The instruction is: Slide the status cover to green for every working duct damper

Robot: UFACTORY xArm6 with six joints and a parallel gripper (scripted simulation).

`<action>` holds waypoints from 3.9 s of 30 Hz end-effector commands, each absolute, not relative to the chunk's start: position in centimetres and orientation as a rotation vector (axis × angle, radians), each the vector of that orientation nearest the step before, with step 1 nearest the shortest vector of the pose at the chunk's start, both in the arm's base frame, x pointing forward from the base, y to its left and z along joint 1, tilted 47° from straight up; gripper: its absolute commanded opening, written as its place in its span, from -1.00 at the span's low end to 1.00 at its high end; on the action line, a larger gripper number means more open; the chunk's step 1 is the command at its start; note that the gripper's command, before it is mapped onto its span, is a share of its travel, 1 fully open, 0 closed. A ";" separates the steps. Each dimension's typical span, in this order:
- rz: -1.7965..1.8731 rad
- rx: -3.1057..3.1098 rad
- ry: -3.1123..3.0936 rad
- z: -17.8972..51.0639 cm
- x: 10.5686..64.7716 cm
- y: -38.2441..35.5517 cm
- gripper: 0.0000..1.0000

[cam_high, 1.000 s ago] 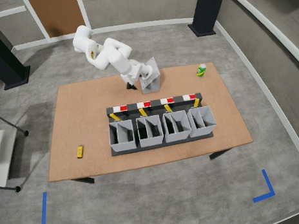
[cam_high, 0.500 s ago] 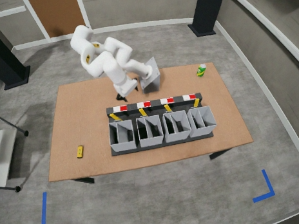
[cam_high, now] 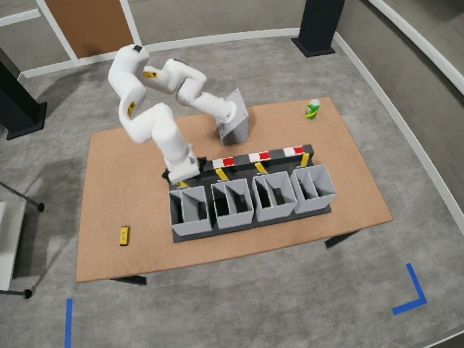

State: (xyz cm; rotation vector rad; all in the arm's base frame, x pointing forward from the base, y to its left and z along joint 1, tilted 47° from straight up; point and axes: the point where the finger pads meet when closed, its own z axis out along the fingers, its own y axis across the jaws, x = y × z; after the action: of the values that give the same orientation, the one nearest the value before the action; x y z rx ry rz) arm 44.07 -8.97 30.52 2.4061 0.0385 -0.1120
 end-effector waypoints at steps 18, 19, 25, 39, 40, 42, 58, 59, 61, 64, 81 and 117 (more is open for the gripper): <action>-0.035 2.312 -0.189 32.0 48.3 -13.2 -0.22; -0.035 2.312 -0.189 32.0 48.3 -13.2 -0.22; -0.035 2.312 -0.189 32.0 48.3 -13.2 -0.22; -0.035 2.312 -0.189 32.0 48.3 -13.2 -0.22; -0.035 2.312 -0.189 32.0 48.3 -13.2 -0.22; -0.035 2.312 -0.189 32.0 48.3 -13.2 -0.22; -0.035 2.312 -0.189 32.0 48.3 -13.2 -0.22; -0.035 2.312 -0.189 32.0 48.3 -13.2 -0.22; -0.035 2.312 -0.189 32.0 48.3 -13.2 -0.22; -0.035 2.312 -0.189 32.0 48.3 -13.2 -0.22; -0.035 2.312 -0.189 32.0 48.3 -13.2 -0.22; -0.035 2.312 -0.189 32.0 48.3 -13.2 -0.22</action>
State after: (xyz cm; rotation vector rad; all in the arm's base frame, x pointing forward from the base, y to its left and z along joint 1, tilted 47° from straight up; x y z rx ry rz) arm 48.19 -13.26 31.92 2.3119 -0.1891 -0.0400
